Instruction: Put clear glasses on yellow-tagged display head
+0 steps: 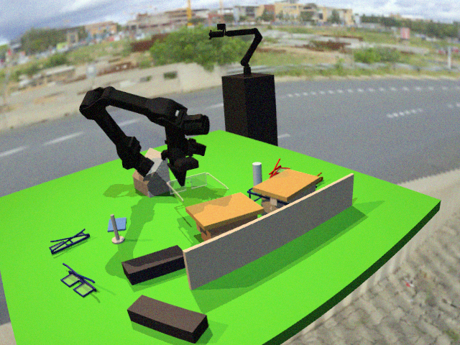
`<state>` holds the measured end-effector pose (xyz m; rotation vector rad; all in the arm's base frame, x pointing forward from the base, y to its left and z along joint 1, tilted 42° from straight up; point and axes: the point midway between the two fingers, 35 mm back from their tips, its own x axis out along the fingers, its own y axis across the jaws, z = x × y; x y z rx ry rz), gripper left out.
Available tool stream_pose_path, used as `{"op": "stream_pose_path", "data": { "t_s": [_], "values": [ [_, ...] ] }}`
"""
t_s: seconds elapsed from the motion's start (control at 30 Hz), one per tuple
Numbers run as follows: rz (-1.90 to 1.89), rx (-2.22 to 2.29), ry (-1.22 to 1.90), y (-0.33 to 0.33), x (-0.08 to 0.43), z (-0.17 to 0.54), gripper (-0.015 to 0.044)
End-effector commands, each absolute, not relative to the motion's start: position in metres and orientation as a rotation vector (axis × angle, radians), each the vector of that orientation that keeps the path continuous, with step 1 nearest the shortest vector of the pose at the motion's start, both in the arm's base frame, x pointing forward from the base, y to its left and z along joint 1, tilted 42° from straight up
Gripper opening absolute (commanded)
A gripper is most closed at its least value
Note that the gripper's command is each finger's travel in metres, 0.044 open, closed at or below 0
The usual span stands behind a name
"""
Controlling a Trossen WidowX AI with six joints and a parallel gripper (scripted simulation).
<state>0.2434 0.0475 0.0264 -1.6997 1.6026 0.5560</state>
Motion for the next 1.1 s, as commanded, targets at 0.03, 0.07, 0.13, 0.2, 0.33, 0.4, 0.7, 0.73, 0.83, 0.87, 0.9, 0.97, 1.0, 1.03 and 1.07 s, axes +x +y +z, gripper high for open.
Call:
{"op": "stream_pose_path", "data": {
  "t_s": [0.03,0.07,0.13,0.2,0.33,0.4,0.7,0.73,0.83,0.87,0.9,0.97,1.0,1.03,1.07],
  "values": [
    [0.557,-1.713,1.607,0.043,0.243,0.021,0.0000],
    [0.557,-1.714,1.607,0.043,0.243,0.021,0.0000],
    [0.557,-1.714,1.607,0.042,0.243,0.019,0.0000],
    [0.557,-1.714,1.607,0.041,0.243,0.018,0.0000],
    [0.557,-1.714,1.607,0.038,0.243,0.015,0.0000],
    [0.557,-1.714,1.607,0.037,0.243,0.014,0.0000],
    [0.556,-1.714,1.607,0.036,0.246,0.014,0.0000],
    [0.556,-1.714,1.607,0.036,0.247,0.014,0.0000],
    [0.556,-1.714,1.607,0.035,0.251,0.014,0.0000],
    [0.556,-1.714,1.606,0.035,0.252,0.014,0.0000],
    [0.557,-1.713,1.606,0.035,0.254,0.015,0.0000],
    [0.559,-1.711,1.604,0.035,0.256,0.015,0.0000],
    [0.560,-1.711,1.603,0.034,0.257,0.015,0.0000],
    [0.560,-1.710,1.602,0.034,0.258,0.015,0.0000],
    [0.560,-1.710,1.602,0.034,0.260,0.015,0.0000]
  ]
}}
